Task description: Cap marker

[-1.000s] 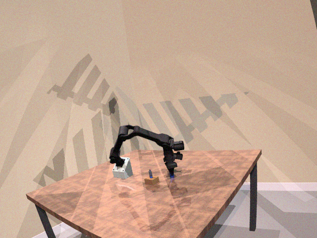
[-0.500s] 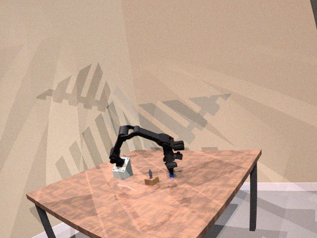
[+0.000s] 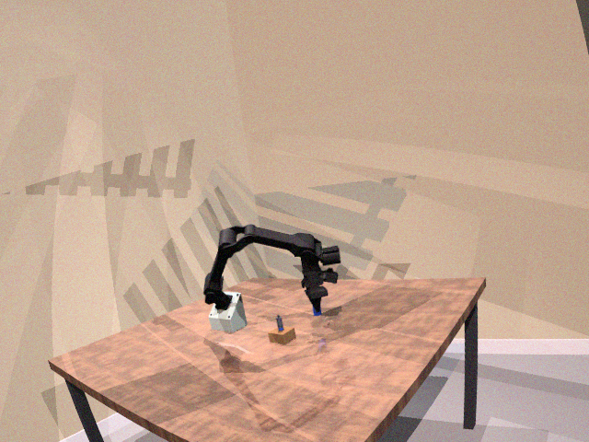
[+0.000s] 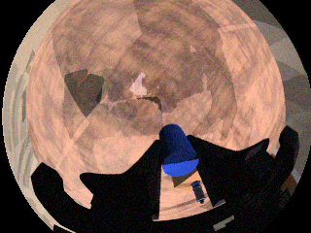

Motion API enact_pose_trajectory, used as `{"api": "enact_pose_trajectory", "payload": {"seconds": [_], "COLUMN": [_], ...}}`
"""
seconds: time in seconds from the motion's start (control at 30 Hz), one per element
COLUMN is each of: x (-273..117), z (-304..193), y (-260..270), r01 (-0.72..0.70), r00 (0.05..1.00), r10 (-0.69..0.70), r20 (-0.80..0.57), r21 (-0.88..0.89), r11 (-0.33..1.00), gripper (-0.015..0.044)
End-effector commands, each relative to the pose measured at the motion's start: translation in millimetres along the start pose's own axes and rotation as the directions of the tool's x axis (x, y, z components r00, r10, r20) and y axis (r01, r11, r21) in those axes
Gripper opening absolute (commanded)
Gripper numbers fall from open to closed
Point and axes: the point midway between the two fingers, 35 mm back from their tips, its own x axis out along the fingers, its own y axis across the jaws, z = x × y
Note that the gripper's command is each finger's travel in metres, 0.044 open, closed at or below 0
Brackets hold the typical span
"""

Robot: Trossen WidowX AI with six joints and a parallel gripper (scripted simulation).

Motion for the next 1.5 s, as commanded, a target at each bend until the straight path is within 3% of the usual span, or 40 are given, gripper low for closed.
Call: {"api": "enact_pose_trajectory", "payload": {"seconds": [0.0,1.47], "x": [-10.0,-55.8], "z": [-0.6,-117.2], "y": [-1.2,-45.8], "r01": [-0.003,-0.002], "r00": [1.0,1.0], "r10": [0.003,0.002], "r20": [0.007,0.002], "r21": [0.009,0.005], "r11": [1.0,1.0], "gripper": [0.0,0.0]}}
